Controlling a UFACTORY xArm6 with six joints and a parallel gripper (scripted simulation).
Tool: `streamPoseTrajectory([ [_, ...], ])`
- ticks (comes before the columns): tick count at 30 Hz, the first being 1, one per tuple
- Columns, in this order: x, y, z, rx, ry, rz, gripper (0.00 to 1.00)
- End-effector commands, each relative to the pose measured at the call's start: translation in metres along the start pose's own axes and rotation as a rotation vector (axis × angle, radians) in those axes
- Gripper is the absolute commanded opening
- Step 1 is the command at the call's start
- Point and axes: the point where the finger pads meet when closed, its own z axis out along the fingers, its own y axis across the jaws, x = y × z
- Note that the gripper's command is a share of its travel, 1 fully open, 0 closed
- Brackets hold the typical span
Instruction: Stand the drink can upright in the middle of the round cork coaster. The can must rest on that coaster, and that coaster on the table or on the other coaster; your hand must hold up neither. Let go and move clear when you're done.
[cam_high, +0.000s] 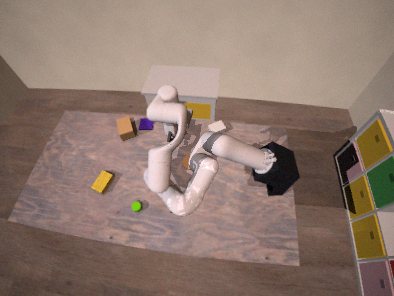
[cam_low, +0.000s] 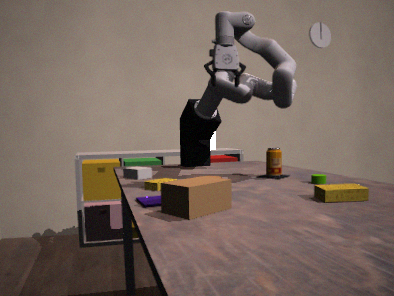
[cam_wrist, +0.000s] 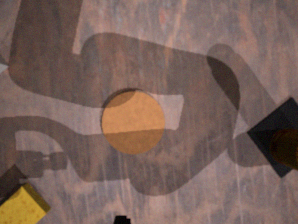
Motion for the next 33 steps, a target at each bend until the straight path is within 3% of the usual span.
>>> streamPoseTrajectory([
  [1, 0.0, 0.0, 0.0, 0.0, 0.0, 0.0, 1.0],
  [23, 0.004, -0.001, 0.001, -0.003, 0.013, 0.01, 1.0],
  [33, 0.047, -0.014, 0.01, -0.025, 0.185, 0.079, 1.0],
])
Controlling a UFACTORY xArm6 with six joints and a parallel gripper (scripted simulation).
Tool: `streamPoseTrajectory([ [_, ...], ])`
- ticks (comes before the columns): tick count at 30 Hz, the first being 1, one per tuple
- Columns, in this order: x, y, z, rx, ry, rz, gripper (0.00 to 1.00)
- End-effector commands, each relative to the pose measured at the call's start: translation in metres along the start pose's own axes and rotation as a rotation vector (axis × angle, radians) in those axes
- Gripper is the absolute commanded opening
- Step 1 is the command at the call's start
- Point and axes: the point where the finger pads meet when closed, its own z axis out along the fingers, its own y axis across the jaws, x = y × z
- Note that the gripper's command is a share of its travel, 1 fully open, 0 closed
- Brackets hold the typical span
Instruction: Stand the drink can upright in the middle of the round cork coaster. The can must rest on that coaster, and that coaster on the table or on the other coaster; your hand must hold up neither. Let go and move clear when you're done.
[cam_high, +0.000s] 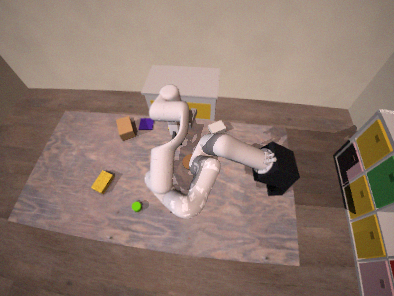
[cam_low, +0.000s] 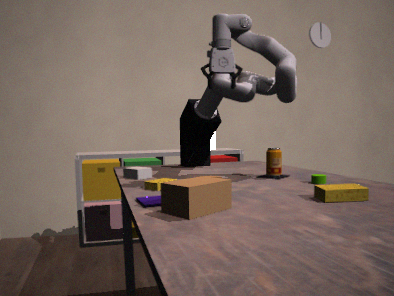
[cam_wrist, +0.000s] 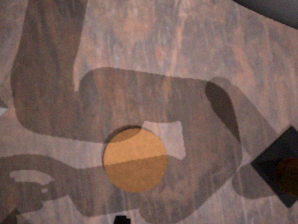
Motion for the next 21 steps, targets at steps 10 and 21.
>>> streamPoseTrajectory([
  [10, 0.076, -0.058, 0.034, 0.077, 0.44, -0.085, 1.0],
  [21, 0.013, -0.071, 0.107, 0.193, 0.433, -0.504, 1.0],
])
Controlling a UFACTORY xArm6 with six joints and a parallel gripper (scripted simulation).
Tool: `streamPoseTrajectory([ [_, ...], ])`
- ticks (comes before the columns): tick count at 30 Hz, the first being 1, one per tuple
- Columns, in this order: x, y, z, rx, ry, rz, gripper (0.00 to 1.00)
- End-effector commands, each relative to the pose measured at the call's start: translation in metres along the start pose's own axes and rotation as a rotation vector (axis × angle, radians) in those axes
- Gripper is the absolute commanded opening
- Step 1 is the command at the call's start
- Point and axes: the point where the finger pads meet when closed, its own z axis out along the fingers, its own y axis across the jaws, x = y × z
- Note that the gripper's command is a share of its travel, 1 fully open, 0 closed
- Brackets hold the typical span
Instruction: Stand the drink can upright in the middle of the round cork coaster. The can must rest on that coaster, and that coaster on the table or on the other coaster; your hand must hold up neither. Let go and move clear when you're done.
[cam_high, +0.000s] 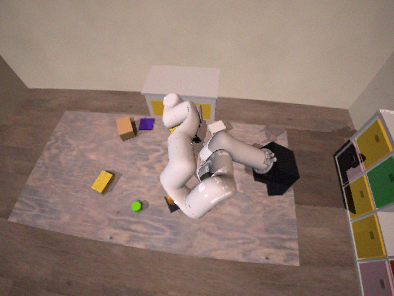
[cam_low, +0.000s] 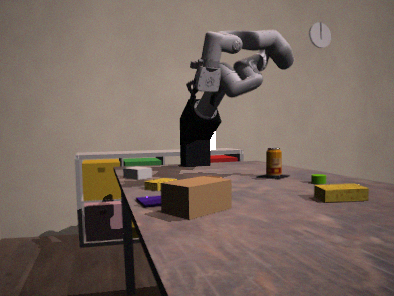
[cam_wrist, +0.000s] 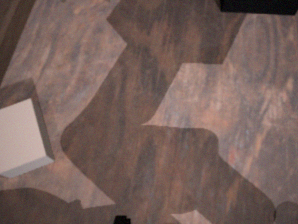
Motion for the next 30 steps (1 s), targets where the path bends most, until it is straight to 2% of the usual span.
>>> streamPoseTrajectory([
  [1, -0.056, -0.005, 0.032, 0.114, 0.126, -0.223, 1.0],
  [7, -0.102, 0.047, 0.039, 0.126, -0.025, -0.491, 1.0],
  [12, -0.129, 0.099, 0.039, 0.113, -0.145, -0.721, 1.0],
  [14, -0.129, 0.099, 0.039, 0.113, -0.145, -0.721, 1.0],
  [15, -0.144, 0.126, 0.041, 0.119, -0.191, -0.851, 1.0],
  [20, -0.16, 0.173, 0.04, 0.118, -0.284, -1.051, 1.0],
  [25, -0.179, 0.216, 0.044, 0.175, -0.341, -1.246, 1.0],
  [28, -0.191, 0.237, 0.05, 0.242, -0.343, -1.32, 1.0],
  [30, -0.194, 0.243, 0.053, 0.249, -0.342, -1.325, 1.0],
])
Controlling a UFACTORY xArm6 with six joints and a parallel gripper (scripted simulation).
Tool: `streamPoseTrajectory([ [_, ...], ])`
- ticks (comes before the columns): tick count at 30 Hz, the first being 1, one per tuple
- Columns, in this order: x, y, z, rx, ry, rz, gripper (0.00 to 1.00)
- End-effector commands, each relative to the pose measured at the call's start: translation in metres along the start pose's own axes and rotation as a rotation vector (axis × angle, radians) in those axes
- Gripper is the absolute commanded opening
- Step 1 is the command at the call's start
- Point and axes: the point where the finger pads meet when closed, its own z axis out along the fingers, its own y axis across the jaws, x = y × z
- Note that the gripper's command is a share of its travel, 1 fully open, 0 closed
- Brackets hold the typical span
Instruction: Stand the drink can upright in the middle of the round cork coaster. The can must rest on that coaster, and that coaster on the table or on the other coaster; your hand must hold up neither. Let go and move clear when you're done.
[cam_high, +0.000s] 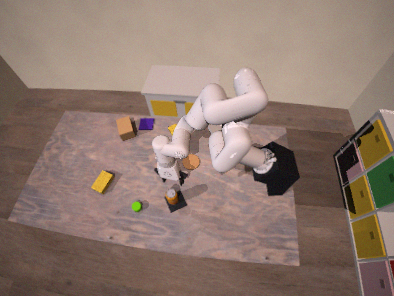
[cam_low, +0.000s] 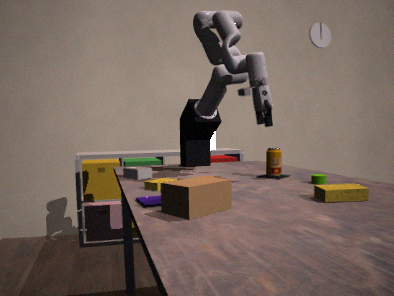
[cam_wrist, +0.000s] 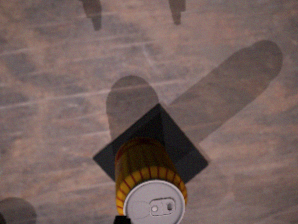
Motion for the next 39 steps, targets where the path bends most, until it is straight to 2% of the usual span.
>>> streamPoseTrajectory([
  [1, -0.025, -0.02, 0.04, 0.116, 0.182, -0.083, 1.0],
  [30, -0.026, -0.021, 0.042, 0.116, 0.182, -0.083, 1.0],
  [39, -0.025, -0.021, 0.052, 0.115, 0.181, -0.082, 1.0],
])
